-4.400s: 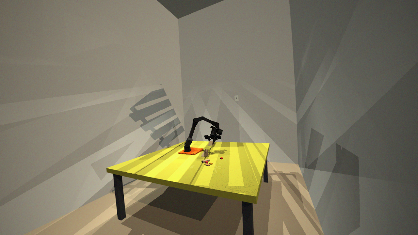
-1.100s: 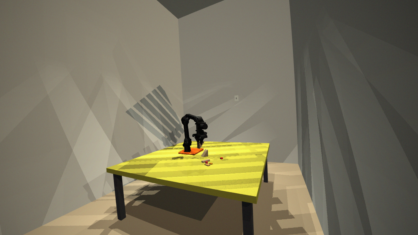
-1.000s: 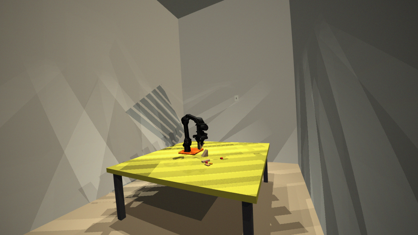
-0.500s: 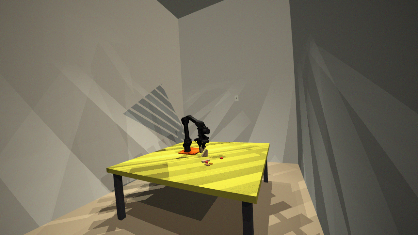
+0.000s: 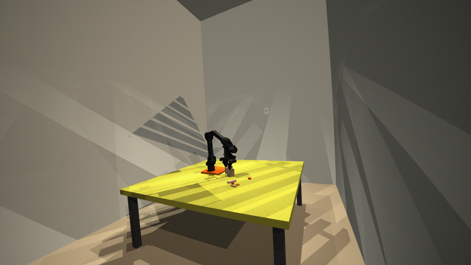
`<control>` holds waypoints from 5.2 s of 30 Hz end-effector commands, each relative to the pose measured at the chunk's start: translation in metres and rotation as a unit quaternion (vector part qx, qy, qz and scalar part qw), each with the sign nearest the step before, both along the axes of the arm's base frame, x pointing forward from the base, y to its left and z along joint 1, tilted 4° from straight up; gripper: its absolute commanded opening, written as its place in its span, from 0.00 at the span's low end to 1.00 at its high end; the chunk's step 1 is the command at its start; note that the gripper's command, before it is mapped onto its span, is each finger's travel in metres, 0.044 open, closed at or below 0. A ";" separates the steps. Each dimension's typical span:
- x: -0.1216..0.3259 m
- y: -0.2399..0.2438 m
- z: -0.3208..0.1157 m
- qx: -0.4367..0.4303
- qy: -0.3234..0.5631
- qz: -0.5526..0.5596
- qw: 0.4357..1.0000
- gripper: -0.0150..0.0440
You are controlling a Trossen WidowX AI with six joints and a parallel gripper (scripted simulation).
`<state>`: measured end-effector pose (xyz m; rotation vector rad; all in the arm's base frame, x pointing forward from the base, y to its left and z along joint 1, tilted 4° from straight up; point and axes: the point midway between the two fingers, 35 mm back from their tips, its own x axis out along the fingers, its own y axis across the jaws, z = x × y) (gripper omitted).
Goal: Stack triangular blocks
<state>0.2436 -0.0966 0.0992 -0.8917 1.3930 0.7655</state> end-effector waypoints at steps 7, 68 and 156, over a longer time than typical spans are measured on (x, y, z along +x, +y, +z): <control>0.000 0.000 -0.001 0.000 0.000 -0.002 1.000 0.25; 0.005 0.005 -0.023 0.000 -0.001 -0.004 1.000 0.25; 0.004 0.012 0.082 -0.002 -0.008 0.001 1.000 1.00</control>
